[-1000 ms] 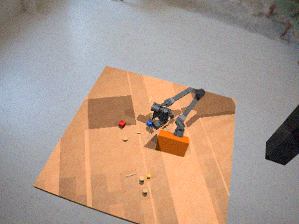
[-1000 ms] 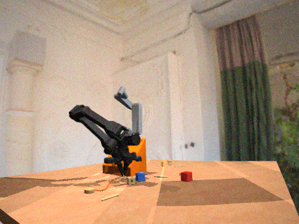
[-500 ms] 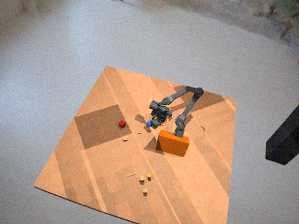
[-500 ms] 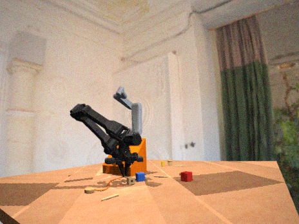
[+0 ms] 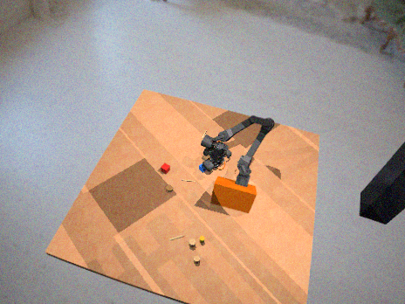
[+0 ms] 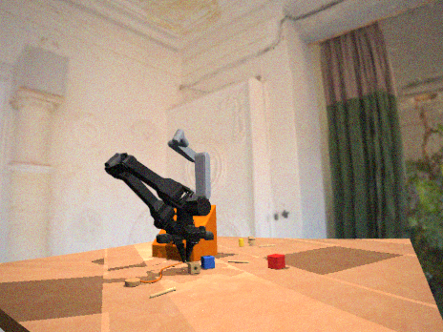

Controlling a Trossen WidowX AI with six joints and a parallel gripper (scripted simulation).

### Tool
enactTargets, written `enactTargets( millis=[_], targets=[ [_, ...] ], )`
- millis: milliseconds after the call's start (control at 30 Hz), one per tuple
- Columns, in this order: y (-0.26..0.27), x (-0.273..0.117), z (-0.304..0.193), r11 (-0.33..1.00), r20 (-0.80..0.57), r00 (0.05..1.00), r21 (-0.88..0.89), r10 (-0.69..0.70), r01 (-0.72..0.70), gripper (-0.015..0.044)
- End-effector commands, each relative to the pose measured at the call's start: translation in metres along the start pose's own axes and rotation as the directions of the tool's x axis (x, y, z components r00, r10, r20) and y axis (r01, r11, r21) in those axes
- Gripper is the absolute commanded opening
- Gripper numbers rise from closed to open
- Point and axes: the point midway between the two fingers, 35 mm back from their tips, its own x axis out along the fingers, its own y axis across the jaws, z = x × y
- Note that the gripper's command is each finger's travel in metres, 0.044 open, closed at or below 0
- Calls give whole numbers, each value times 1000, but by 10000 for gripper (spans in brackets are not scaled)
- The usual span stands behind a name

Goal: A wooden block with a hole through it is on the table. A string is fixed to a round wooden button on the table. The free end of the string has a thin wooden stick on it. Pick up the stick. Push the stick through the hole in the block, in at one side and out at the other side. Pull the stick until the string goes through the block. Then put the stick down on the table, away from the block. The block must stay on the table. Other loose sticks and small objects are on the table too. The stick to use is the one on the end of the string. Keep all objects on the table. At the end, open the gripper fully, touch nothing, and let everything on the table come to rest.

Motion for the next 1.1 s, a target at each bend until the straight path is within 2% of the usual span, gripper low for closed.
enactTargets(
  millis=[0,1067],
  targets=[
    [1,0,2,1000,2,1000,-1,5,-5,0],
    [1,-1,45,1000,3,1000,1,5,-5,0]
  ],
)
